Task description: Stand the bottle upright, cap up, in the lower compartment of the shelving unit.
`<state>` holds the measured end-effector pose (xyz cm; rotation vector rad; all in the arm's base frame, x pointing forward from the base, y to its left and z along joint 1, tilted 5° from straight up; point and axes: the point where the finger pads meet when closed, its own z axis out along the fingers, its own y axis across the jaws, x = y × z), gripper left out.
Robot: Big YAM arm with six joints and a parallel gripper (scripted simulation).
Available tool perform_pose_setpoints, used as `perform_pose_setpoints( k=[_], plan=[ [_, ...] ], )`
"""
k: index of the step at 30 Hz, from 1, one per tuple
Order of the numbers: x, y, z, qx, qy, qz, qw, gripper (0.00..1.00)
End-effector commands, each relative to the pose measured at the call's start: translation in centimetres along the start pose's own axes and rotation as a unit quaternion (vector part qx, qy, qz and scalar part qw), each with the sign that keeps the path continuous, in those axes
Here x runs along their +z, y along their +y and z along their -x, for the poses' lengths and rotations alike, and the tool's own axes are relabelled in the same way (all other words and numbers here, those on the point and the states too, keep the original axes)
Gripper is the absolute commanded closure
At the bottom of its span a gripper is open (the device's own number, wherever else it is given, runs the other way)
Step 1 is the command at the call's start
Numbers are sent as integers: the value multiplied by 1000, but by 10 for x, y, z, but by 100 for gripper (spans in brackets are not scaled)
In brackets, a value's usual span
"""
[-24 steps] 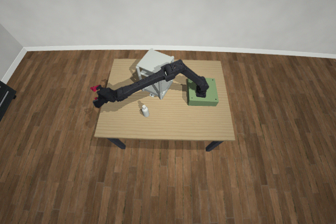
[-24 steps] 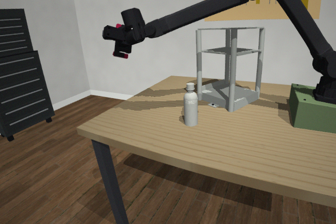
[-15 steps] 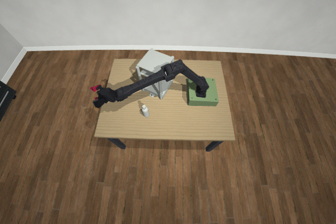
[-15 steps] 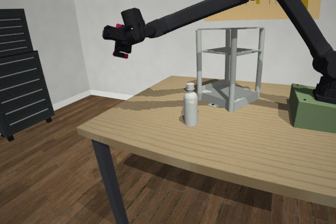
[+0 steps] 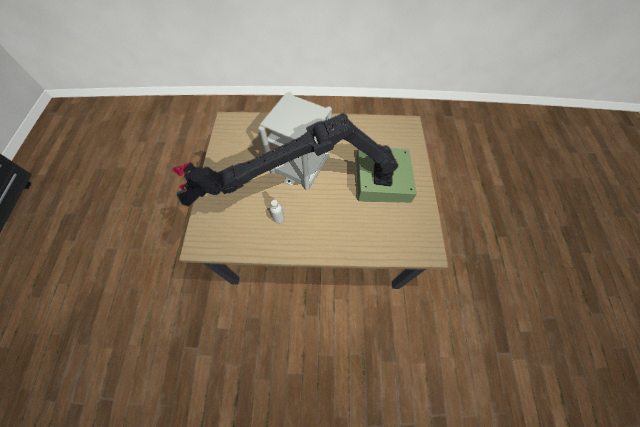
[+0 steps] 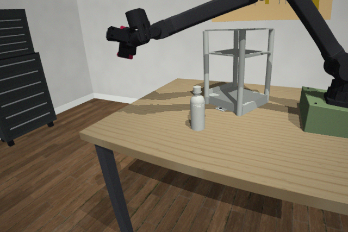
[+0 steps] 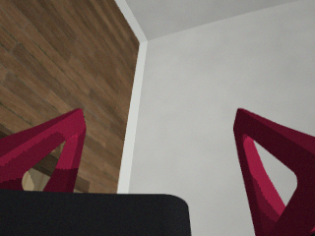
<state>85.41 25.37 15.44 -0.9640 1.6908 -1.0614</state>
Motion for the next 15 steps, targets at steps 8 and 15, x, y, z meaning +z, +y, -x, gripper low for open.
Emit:
perform_pose_setpoints(
  k=[8,15],
  plan=[
    [-2,-27,12,15,-9,-18,1000,12],
    [-4,-27,11,16,-10,-16,1000,12]
  ],
)
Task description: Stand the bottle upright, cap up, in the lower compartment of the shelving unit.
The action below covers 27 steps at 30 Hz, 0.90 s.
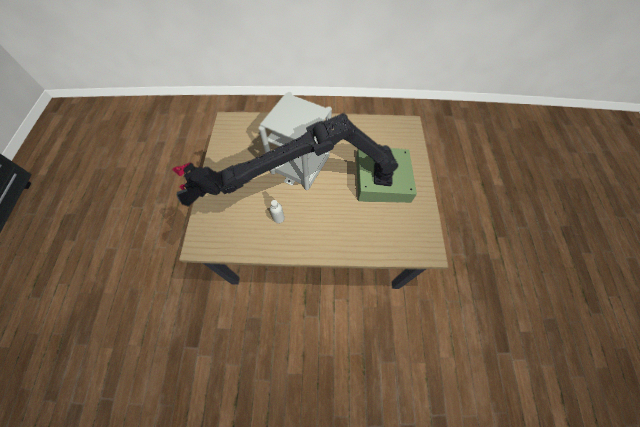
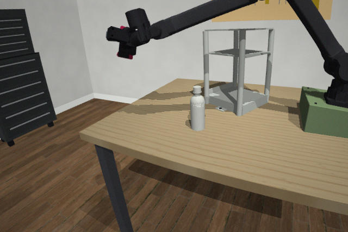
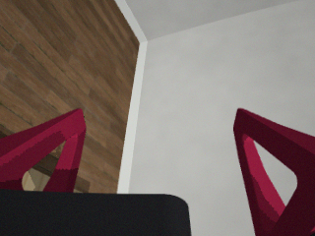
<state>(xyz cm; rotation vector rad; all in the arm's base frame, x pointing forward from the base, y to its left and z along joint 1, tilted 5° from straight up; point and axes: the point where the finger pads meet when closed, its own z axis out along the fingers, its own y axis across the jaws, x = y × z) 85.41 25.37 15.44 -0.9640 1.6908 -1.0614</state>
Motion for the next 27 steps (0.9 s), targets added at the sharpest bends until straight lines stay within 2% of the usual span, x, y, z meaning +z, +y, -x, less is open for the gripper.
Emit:
perform_pose_setpoints(
  k=[1,14,20,27],
  plan=[
    [-5,-27,11,18,-10,-15,1000,12],
    [-36,-24,10,56,-35,8,998,12],
    [-67,-14,1,96,-54,40,993,12],
    [-120,4,-22,159,-75,96,980,12]
  ],
)
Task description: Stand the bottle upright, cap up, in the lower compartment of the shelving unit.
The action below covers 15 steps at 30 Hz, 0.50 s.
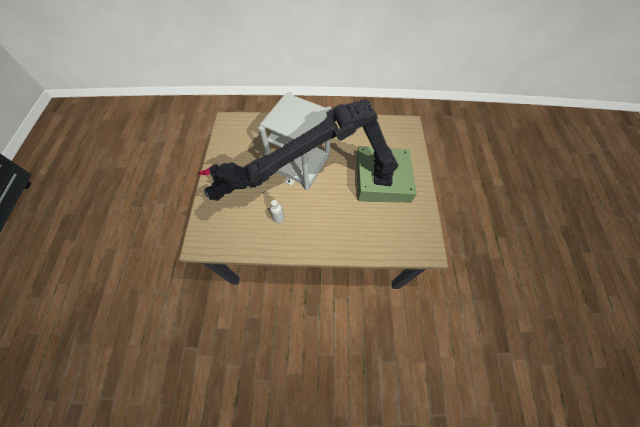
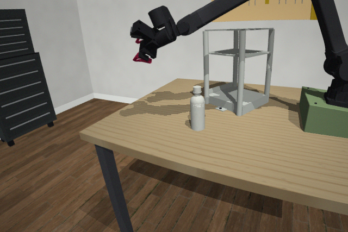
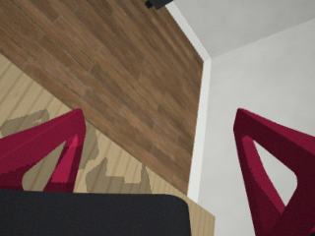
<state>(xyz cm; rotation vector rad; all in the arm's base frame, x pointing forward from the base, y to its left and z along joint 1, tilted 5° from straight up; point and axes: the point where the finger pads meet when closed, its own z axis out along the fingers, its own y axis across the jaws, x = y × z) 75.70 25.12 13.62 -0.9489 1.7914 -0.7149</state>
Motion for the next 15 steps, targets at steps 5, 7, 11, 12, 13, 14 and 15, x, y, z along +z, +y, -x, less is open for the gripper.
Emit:
perform_pose_setpoints(
  k=[5,7,11,12,13,14,15],
  plan=[
    [-63,-2,9,95,-40,22,994,12],
    [-82,8,-2,117,-43,42,991,12],
    [-121,29,-26,162,-47,83,982,12],
    [-131,35,-32,173,-47,94,979,12],
    [-141,41,-39,184,-46,104,976,12],
    [-152,46,-46,195,-46,114,973,12],
    [-162,52,-53,206,-45,124,970,12]
  ],
)
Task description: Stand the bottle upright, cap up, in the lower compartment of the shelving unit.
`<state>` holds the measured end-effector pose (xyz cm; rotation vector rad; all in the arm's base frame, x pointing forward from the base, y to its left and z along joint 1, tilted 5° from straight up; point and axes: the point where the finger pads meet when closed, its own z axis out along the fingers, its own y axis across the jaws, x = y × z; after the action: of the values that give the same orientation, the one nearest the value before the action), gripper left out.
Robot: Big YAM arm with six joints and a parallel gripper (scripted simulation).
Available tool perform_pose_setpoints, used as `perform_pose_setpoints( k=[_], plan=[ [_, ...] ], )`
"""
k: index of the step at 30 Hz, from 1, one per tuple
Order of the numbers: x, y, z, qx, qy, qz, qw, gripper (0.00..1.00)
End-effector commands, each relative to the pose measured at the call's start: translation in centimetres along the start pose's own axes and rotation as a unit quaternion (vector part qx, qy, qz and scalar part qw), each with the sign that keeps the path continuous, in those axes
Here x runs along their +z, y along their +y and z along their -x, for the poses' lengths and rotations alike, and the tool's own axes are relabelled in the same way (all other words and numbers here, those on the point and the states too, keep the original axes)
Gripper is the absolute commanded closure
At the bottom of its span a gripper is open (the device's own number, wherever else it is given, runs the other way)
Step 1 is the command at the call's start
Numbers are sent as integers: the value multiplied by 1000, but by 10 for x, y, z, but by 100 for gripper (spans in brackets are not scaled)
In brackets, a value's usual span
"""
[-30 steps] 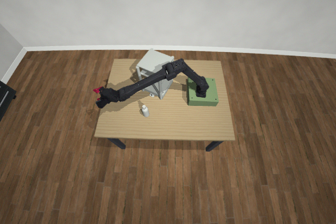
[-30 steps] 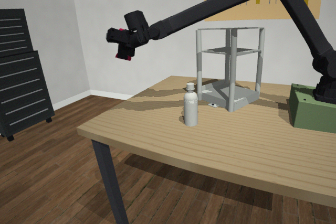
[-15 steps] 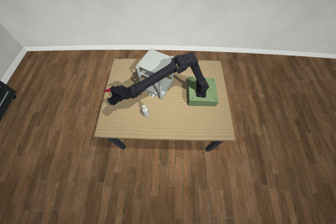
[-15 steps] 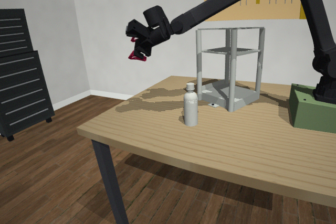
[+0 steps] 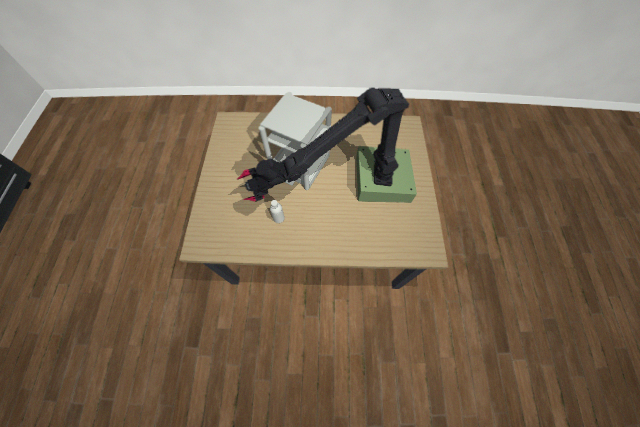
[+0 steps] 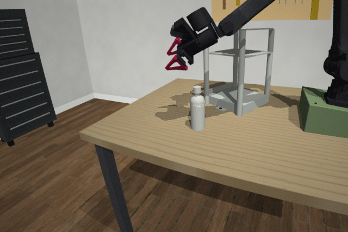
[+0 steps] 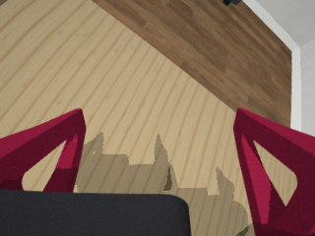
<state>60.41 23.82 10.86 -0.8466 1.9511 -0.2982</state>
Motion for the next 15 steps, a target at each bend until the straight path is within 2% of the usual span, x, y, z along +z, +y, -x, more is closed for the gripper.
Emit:
perform_pose_setpoints(
  k=[1,2,4,10,15],
  plan=[
    [-40,9,3,78,-29,13,996,12],
    [-49,15,-5,89,-27,22,995,12],
    [-49,15,-5,89,-27,22,995,12],
    [-97,47,-52,150,-16,73,986,12],
    [-129,68,-84,189,-4,105,976,12]
  ],
)
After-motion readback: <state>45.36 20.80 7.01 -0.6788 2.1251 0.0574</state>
